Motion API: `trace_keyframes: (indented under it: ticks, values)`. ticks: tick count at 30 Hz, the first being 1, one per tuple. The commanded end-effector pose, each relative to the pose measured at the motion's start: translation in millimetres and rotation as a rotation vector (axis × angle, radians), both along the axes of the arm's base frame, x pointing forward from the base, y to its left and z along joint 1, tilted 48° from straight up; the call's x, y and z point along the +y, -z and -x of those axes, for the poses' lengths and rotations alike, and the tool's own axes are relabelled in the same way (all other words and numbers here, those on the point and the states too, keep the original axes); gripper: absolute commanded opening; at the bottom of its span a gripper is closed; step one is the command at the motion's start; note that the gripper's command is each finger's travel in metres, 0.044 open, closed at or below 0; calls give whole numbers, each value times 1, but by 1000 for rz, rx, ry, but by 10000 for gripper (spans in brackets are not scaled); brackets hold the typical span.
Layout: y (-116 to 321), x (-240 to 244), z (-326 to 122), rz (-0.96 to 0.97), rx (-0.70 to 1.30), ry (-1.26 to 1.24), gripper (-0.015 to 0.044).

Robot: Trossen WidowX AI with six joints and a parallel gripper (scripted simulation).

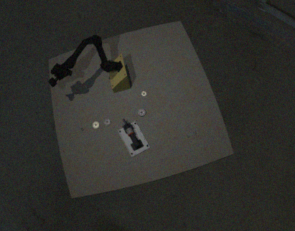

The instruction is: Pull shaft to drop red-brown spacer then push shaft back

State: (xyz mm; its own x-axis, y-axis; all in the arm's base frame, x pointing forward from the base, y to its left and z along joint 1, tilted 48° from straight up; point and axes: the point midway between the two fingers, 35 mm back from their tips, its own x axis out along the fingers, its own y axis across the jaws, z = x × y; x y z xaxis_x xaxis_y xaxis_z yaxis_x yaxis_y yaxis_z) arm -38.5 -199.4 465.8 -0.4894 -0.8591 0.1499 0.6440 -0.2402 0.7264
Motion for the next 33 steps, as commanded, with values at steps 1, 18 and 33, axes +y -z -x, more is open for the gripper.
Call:
trace_keyframes:
  ticks: [1, 18, 33]
  values:
    - [31, -47, -51, -10, -86, -176, 440]
    - [182, -104, -235, -214, -442, -689, 440]
    - [379, -26, -345, -664, -948, -875, 440]
